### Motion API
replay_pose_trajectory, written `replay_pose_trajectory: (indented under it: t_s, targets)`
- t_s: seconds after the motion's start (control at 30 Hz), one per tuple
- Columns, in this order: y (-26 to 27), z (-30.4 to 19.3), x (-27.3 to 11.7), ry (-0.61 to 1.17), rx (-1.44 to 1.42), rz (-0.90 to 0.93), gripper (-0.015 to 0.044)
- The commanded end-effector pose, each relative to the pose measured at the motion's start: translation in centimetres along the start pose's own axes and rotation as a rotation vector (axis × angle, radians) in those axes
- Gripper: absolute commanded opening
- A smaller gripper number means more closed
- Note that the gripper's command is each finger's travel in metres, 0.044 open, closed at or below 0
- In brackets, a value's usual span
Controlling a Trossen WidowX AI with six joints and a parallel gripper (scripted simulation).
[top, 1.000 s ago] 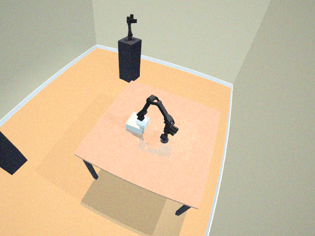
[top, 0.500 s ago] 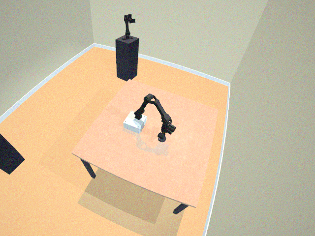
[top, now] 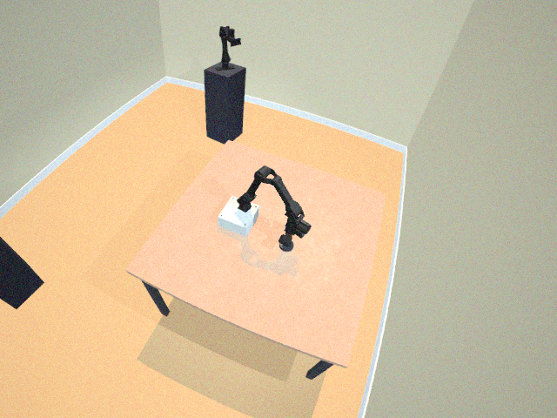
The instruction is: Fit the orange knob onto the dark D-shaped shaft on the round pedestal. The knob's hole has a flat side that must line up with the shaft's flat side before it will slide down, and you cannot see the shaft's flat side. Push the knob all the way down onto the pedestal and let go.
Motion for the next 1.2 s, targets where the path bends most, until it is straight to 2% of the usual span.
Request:
replay_pose_trajectory:
  t_s: [0.0,1.17]
  targets:
    - [-0.04,-0.04,0.05,0.002,-0.004,-0.004,0.0000]
    - [-0.09,0.03,-0.07,0.002,-0.041,-0.004,0.0000]
Point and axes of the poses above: the point midway between the two fingers, 35 mm back from their tips, its own x axis out along the fingers, its own y axis across the jaws, z = x × y, the point moved 2 cm from there along -x, back along the fingers, and after that the axes turned 15 degrees about -x, right-handed, at the moved point
